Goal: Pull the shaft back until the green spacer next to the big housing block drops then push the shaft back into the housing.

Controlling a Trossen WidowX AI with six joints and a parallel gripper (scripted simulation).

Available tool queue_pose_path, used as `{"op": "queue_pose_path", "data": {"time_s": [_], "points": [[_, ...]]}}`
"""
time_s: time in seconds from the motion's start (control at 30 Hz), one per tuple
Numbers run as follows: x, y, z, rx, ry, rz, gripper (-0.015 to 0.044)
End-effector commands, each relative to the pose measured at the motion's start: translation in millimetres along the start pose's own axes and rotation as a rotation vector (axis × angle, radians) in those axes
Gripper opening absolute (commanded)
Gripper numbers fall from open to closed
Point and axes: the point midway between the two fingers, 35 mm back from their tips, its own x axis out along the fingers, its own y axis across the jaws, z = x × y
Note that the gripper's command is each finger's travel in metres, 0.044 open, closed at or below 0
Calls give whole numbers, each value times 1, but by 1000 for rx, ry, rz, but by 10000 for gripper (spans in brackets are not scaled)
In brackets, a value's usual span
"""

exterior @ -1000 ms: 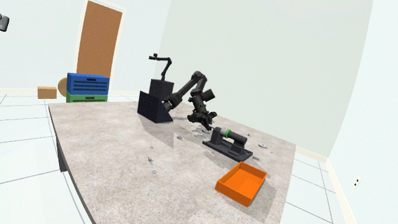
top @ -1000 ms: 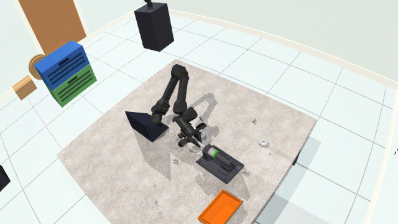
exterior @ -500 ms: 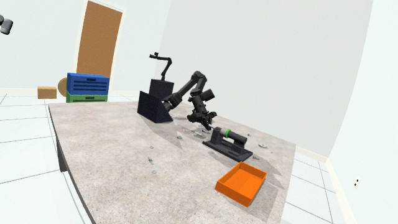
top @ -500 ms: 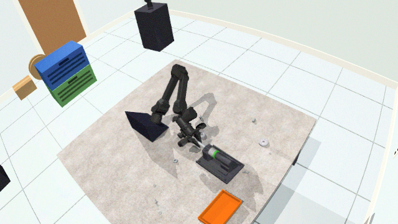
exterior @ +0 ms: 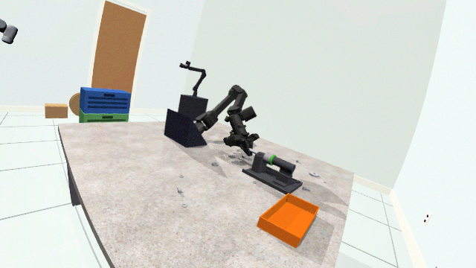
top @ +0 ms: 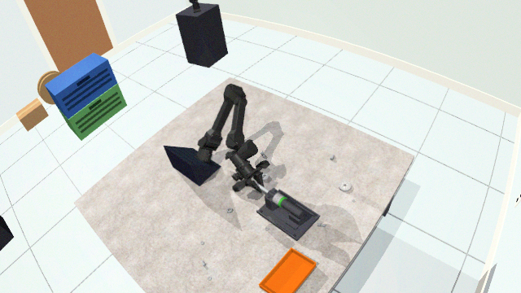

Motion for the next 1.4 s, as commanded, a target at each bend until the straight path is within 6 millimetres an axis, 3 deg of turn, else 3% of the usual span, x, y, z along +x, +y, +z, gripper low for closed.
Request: {"op": "queue_pose_path", "data": {"time_s": [0.0,1.37], "points": [[-1,1,1,-2,-1,1,0],[-4,1,4,-2,-1,1,0]]}}
